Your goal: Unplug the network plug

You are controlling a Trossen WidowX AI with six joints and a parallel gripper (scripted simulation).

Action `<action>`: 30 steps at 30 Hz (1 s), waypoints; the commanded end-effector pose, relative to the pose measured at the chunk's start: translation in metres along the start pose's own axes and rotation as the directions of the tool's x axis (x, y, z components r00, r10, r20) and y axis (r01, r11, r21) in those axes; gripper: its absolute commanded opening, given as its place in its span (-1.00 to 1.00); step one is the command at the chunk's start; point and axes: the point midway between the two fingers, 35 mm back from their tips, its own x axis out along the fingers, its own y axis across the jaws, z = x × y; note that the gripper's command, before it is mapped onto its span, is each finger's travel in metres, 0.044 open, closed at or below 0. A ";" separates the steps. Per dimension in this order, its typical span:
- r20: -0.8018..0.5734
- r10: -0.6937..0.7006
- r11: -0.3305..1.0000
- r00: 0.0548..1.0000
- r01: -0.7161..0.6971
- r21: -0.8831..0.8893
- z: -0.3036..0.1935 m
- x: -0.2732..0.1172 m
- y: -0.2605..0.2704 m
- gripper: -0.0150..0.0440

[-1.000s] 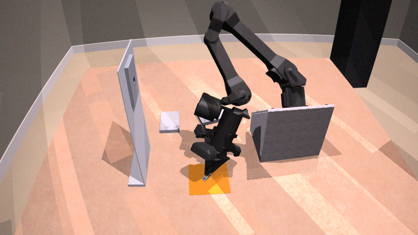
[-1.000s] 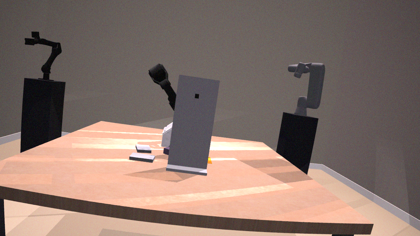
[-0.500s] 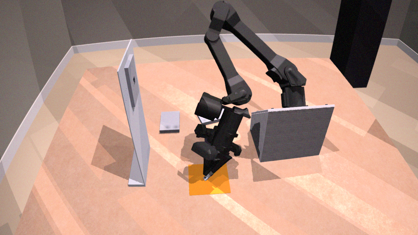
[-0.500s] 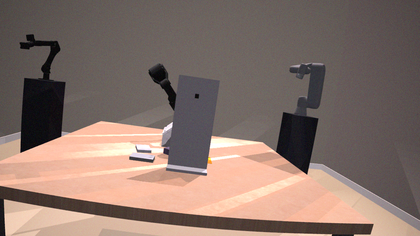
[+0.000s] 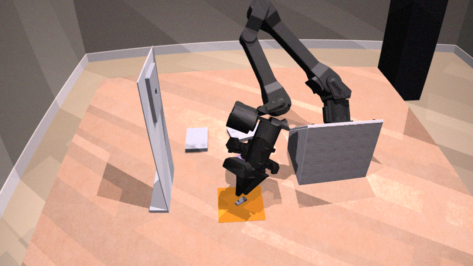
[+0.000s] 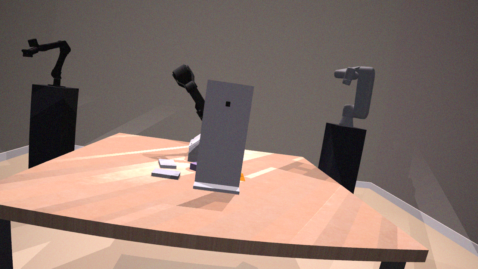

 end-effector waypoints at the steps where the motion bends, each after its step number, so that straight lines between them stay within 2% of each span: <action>1: 0.004 0.000 1.000 1.000 0.000 0.004 0.001 -0.005 0.000 0.04; 30: 0.000 0.001 1.000 1.000 -0.001 0.004 0.001 -0.025 0.013 0.04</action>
